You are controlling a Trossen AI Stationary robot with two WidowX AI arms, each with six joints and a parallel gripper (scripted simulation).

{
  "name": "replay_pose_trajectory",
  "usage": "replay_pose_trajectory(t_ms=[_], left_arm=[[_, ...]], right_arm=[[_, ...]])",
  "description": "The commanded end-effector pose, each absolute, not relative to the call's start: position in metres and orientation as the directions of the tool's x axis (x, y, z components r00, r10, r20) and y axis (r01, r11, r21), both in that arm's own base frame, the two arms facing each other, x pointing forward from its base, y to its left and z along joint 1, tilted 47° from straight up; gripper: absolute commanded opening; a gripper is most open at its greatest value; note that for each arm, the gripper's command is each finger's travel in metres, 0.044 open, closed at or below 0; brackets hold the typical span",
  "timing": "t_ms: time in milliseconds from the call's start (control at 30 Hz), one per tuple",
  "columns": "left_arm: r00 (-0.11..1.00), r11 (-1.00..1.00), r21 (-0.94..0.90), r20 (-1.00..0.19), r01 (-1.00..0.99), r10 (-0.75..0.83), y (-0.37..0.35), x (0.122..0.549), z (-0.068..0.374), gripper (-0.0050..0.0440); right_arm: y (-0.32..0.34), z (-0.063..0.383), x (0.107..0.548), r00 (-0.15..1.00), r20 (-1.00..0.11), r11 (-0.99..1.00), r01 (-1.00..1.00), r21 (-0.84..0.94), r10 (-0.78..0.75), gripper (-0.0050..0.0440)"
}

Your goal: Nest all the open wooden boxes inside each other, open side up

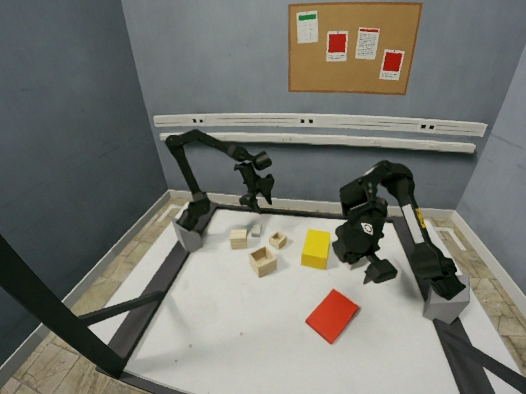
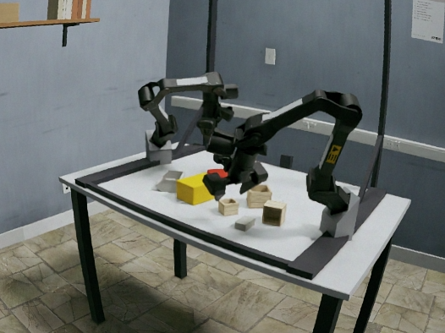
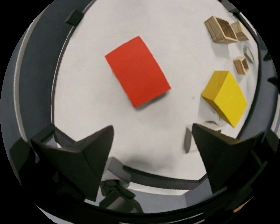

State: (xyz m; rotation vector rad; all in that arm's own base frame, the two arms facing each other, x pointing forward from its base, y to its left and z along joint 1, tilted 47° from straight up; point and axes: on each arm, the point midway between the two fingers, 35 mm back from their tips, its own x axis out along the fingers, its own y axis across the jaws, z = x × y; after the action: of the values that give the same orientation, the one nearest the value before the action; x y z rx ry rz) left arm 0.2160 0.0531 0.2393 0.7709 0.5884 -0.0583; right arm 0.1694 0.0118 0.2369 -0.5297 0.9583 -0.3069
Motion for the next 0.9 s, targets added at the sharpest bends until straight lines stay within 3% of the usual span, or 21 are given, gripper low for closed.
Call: replay_pose_trajectory(t_ms=[0,67,200,433,867], left_arm=[[0.79,0.566,0.671,-0.61,0.479,0.054,0.017,0.203,0.199,0.04],[0.79,0.566,0.671,-0.61,0.479,0.054,0.017,0.203,0.199,0.04],[0.704,0.315,0.658,-0.708,0.684,-0.053,-0.009,0.185,0.163,0.04],[0.562,-0.069,0.575,-0.814,0.815,-0.146,-0.029,0.162,0.13,0.04],[0.554,-0.071,0.567,-0.819,0.82,-0.148,-0.024,0.172,0.121,0.04]], right_arm=[[0.012,0.238,0.17,0.551,-0.689,0.833,0.021,-0.553,-0.471,0.04],[0.012,0.238,0.17,0.551,-0.689,0.833,0.021,-0.553,-0.471,0.04],[0.012,0.238,0.17,0.551,-0.689,0.833,0.021,-0.553,-0.471,0.04],[0.012,0.238,0.17,0.551,-0.689,0.833,0.021,-0.553,-0.471,0.04],[0.012,0.238,0.17,0.551,-0.689,0.833,0.021,-0.553,-0.471,0.04]])
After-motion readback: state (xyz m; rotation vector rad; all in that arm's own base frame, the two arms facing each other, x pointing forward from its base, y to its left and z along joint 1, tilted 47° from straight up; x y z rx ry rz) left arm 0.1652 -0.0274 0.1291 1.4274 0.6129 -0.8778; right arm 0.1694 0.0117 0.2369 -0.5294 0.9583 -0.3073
